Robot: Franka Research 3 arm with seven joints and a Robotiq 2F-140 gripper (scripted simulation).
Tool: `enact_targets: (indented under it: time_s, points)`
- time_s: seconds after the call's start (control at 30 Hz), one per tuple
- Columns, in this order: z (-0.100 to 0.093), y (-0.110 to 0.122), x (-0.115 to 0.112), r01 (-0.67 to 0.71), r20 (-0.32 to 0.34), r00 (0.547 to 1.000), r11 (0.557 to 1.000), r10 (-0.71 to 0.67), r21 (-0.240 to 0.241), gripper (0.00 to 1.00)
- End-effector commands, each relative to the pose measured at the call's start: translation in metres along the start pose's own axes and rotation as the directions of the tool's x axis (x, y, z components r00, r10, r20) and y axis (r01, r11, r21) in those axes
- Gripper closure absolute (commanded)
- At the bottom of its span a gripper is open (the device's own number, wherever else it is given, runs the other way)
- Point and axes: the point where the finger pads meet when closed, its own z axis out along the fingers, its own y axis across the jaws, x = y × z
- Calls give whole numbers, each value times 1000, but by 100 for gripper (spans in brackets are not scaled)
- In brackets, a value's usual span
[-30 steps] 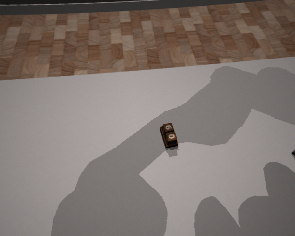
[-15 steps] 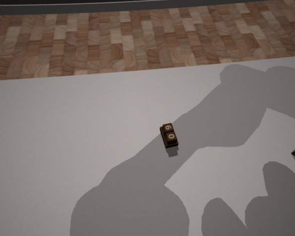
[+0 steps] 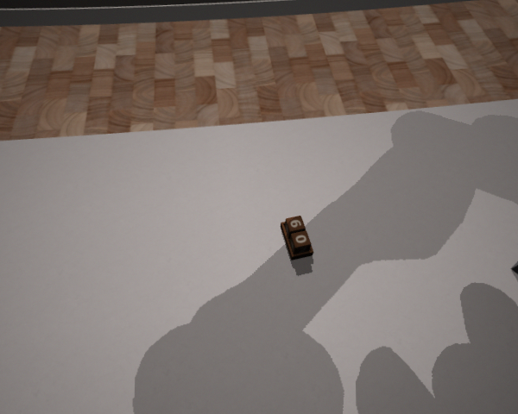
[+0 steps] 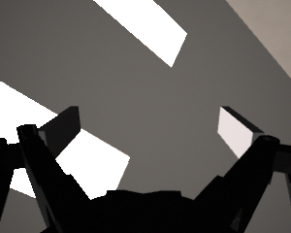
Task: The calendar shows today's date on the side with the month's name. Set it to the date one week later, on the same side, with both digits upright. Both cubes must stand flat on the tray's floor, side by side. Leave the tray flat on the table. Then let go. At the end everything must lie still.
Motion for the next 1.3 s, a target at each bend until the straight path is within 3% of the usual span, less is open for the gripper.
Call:
enact_targets:
  time_s: [0.0, 0.47, 0.5, 1.1, 1.13, 1.27]
  points:
    - [5, 11, 7, -39, -37, 999, 999, 38, -23, 0]
    - [5, 11, 7, -39, -37, 999, 999, 38, -23, 0]
    - [9, 43, 26, -85, -125, 989, 994, 76, -74, 0]
    - [9, 43, 26, -85, -125, 989, 994, 76, -74, 0]
    - [9, 80, 49, -139, -227, 968, 983, 109, -123, 0]
    - [9, 80, 49, -139, -227, 968, 983, 109, -123, 0]
